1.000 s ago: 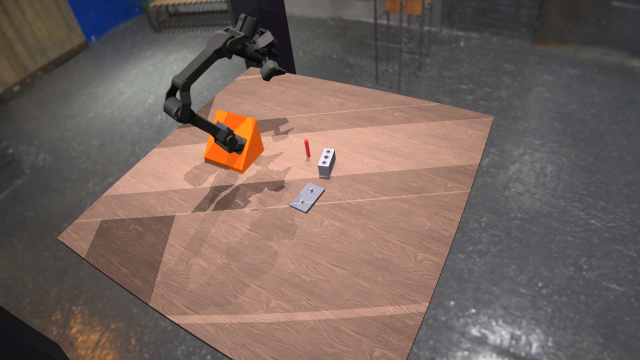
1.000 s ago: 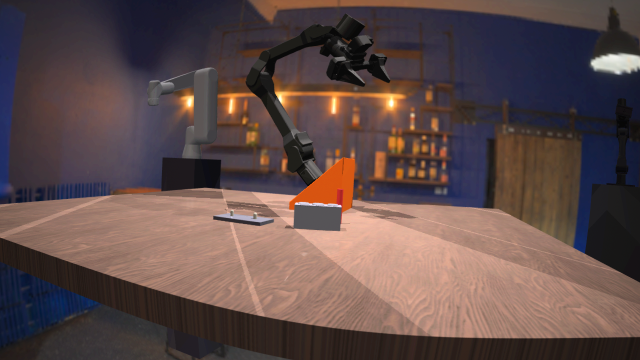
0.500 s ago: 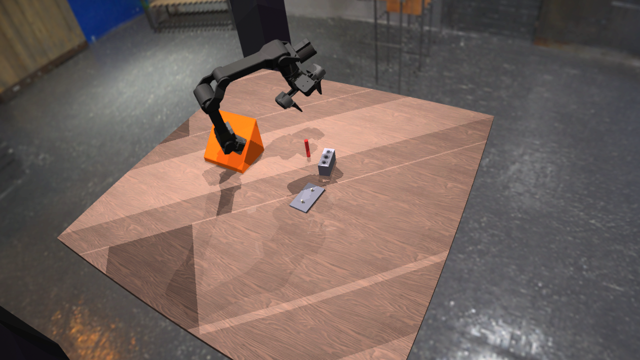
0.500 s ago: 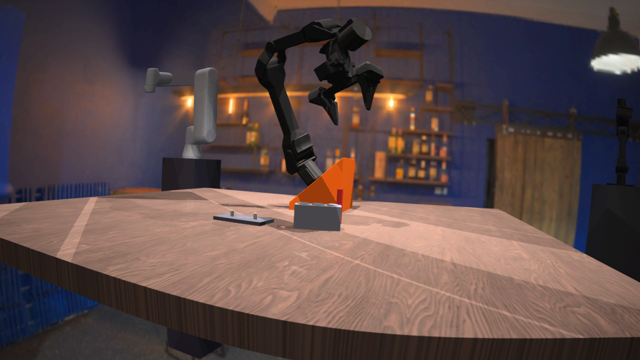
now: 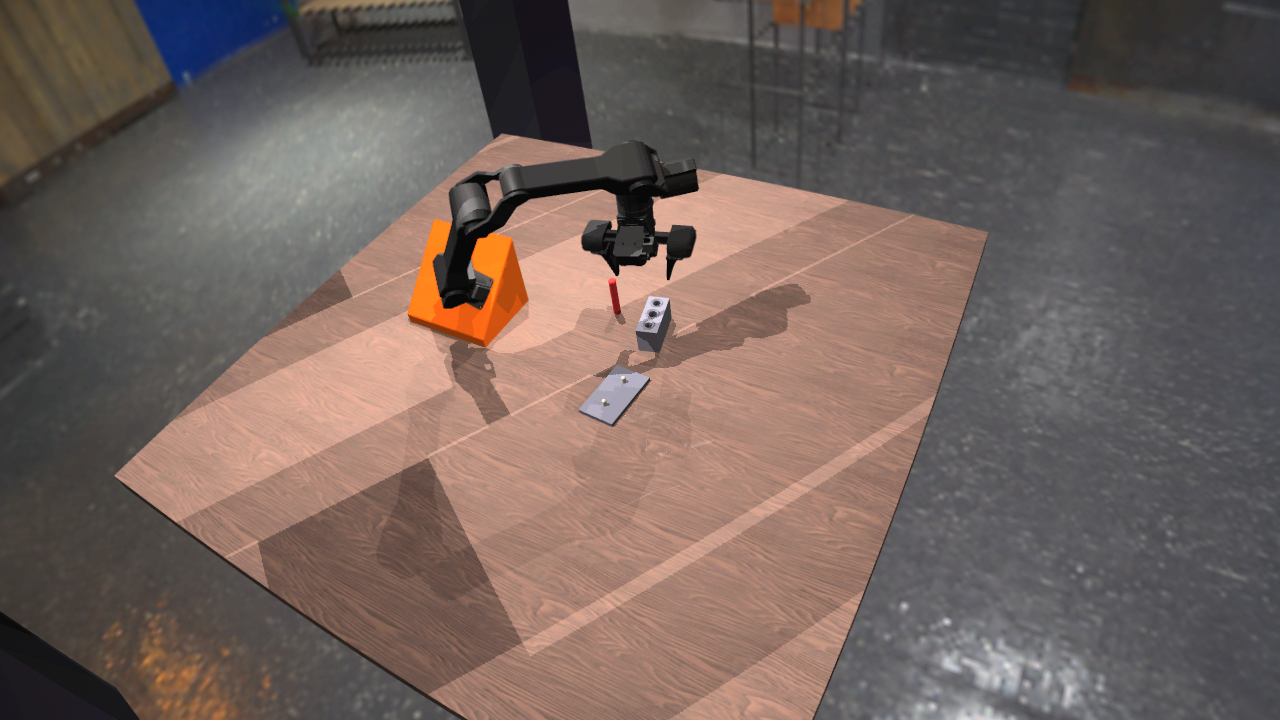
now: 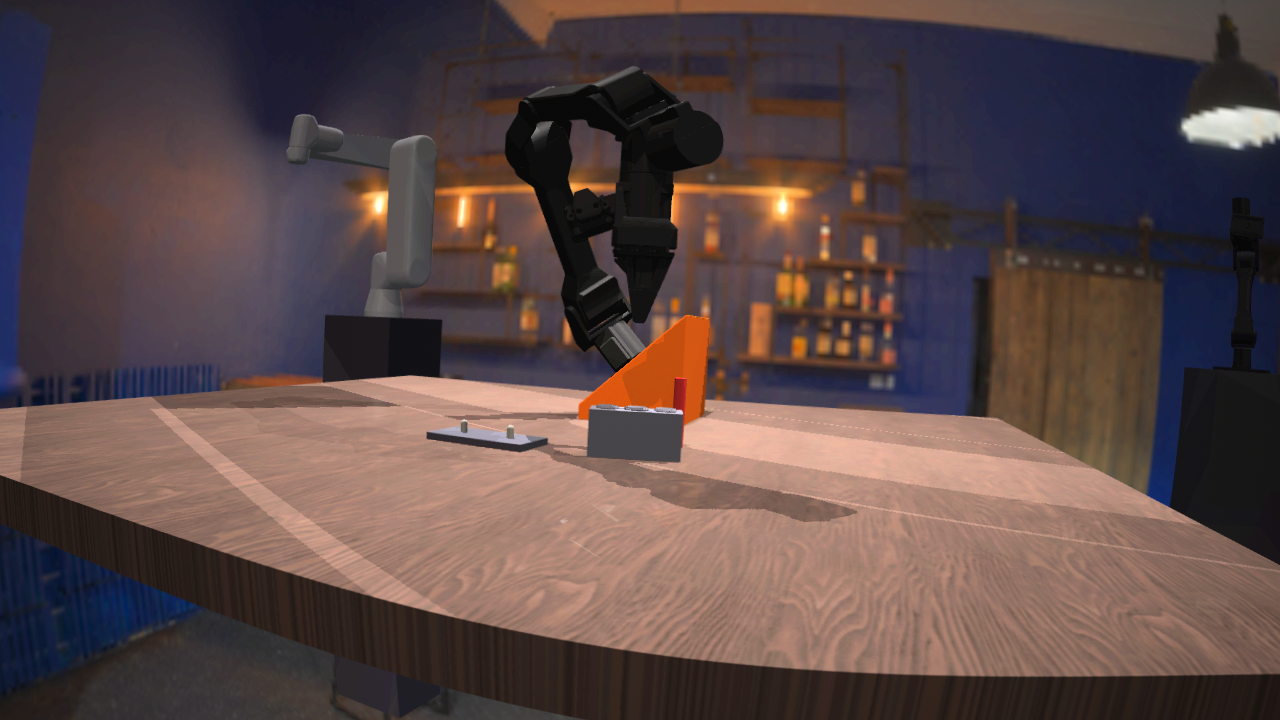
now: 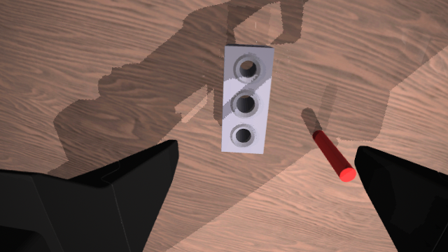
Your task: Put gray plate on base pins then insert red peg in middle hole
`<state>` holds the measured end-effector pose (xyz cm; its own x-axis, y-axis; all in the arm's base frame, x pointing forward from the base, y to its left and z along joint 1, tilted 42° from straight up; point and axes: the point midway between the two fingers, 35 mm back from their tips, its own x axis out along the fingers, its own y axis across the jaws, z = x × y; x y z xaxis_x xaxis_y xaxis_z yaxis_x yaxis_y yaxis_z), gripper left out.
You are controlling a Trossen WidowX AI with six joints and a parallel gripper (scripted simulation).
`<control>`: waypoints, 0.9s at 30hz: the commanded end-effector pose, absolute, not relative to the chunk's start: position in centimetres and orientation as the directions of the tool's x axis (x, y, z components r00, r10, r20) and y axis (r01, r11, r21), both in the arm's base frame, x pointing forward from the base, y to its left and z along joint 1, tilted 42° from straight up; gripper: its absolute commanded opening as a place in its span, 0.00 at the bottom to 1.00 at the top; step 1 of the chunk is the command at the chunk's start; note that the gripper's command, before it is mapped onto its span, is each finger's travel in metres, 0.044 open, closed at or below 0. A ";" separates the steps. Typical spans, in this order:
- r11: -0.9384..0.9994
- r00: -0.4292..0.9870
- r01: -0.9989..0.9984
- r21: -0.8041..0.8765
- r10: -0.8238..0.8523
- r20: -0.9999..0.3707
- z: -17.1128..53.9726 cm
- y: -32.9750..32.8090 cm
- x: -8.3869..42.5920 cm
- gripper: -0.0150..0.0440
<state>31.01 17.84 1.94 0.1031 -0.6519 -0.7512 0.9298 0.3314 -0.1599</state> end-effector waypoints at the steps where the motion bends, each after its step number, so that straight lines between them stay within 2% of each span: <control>1: 0.319 0.117 0.939 -0.129 -0.650 -0.751 2.3 18.2 31.2 1.00; 9: 0.318 0.118 0.939 -0.128 -0.651 -0.750 -2.5 14.3 32.1 1.00; 27: 0.319 0.119 0.939 -0.128 -0.651 -0.749 -5.2 12.4 32.7 1.00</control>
<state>32.71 12.77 -4.80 0.1191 -0.6479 -0.7523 0.9409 0.3157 -0.1229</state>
